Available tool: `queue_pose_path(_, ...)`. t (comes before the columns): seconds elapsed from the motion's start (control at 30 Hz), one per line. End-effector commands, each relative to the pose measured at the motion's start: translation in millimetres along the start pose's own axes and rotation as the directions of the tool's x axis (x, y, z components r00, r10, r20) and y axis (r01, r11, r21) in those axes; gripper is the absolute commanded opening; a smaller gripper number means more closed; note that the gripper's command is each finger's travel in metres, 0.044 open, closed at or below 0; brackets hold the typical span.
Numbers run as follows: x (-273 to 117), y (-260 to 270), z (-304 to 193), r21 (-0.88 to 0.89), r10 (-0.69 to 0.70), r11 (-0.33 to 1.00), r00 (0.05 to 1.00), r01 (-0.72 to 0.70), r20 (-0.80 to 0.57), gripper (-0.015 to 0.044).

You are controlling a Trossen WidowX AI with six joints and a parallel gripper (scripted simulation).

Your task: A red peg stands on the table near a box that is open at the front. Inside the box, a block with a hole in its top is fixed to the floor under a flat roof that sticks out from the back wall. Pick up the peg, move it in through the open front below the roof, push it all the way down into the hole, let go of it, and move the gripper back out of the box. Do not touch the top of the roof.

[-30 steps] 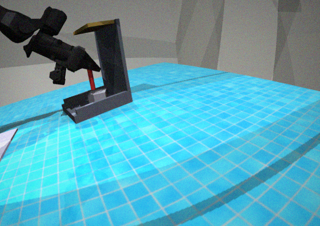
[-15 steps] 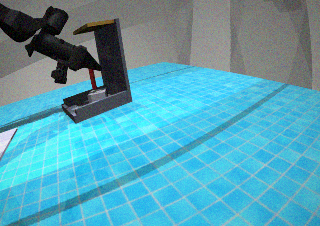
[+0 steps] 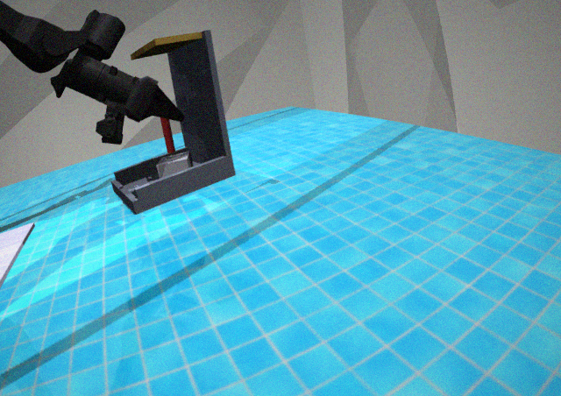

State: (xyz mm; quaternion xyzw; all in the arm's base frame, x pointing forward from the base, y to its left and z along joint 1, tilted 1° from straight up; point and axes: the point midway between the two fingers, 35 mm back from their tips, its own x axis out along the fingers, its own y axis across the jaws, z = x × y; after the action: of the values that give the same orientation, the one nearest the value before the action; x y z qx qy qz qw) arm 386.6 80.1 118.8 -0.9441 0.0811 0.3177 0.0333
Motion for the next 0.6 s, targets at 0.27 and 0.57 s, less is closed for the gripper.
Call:
queue_pose_path(0.27,5,-2,2,0.000,-0.004,1.000,1.000,0.004,-0.005,0.0000)
queue_pose_path(0.57,10,-1,12,0.000,-0.004,1.000,1.000,0.004,-0.005,0.0000)
